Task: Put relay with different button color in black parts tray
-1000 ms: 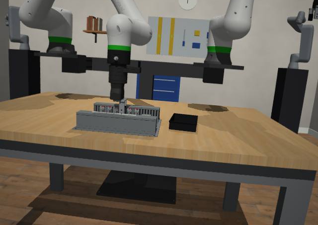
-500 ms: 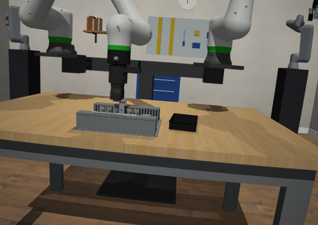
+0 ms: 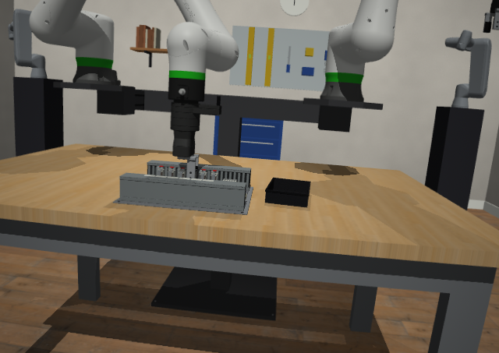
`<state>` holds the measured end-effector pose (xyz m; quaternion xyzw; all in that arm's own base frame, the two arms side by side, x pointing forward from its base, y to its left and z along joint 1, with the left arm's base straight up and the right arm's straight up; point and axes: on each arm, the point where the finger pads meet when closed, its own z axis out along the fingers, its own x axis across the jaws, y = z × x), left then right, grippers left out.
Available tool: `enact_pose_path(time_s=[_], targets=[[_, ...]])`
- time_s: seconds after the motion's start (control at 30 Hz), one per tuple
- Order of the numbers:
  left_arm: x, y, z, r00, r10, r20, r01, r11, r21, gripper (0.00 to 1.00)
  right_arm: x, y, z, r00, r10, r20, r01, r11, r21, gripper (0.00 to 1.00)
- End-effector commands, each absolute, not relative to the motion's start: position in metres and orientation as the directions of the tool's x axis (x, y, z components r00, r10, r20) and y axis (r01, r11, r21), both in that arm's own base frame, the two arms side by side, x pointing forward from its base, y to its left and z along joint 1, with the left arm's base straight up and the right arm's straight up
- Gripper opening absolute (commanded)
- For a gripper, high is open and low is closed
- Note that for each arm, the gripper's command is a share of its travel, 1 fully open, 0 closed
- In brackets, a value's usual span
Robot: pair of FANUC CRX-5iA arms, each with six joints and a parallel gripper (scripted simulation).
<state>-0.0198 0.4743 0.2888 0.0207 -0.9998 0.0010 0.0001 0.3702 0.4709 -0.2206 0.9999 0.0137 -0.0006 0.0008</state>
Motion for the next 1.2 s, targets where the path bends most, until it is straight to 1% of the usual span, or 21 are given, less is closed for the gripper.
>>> enact_pose_path(time_s=[0.0, 0.67, 1.17], targets=[[-0.0196, 0.4746, 0.2897, -0.999, -0.041, 0.0, -0.041, 0.999, 0.0, 1.0, 0.3708, 0.4717, -0.2196, 1.0, 0.028, 0.0, 0.028, -1.0, 0.0, 0.0], [-0.0196, 0.4746, 0.2897, -0.999, -0.041, 0.0, -0.041, 0.999, 0.0, 1.0, 0.3716, 0.4717, -0.2195, 0.999, 0.028, -0.028, 0.028, -1.0, 0.0, 0.0], [-0.0196, 0.4746, 0.2897, -0.999, -0.041, 0.0, -0.041, 0.999, 0.0, 1.0, 0.3709, 0.4717, -0.2193, 1.0, 0.028, -0.001, 0.028, -1.0, 0.0, 0.0]])
